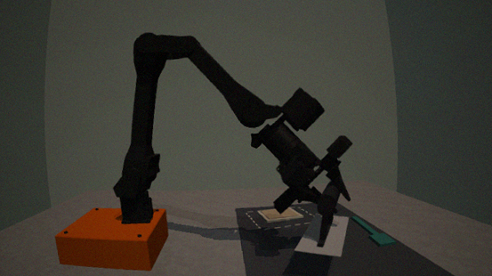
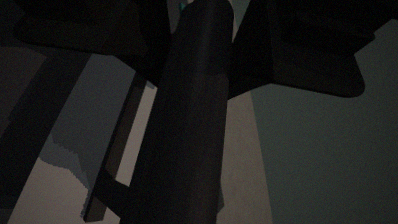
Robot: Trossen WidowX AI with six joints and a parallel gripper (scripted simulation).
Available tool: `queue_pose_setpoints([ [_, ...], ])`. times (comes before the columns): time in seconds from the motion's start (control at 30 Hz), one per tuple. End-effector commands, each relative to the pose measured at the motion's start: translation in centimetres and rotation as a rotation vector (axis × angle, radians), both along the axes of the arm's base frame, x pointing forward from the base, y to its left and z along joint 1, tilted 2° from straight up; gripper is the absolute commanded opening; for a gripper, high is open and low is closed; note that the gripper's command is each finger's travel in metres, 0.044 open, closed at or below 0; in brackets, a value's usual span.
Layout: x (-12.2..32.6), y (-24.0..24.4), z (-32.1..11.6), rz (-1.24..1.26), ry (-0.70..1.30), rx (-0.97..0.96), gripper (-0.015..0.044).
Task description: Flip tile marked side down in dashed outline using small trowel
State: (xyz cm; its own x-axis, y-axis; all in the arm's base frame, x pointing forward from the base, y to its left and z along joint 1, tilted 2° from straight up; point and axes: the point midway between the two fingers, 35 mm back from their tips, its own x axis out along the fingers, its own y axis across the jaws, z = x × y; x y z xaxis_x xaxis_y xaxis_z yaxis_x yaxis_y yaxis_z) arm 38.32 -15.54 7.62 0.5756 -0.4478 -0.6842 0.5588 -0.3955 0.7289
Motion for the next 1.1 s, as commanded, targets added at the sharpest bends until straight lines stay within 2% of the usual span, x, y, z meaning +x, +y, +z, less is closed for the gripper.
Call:
queue_pose_setpoints([
  [0.0, -0.1, -2.0, 0.1, -0.117, -0.018, -0.008, 0.0],
  [0.53, -2.8, -10.1, -1.3, -0.623, -0.08, -0.073, 0.0],
  [1.07, -2.9, -10.4, -2.7, -0.642, -0.083, -0.077, 0.0],
])
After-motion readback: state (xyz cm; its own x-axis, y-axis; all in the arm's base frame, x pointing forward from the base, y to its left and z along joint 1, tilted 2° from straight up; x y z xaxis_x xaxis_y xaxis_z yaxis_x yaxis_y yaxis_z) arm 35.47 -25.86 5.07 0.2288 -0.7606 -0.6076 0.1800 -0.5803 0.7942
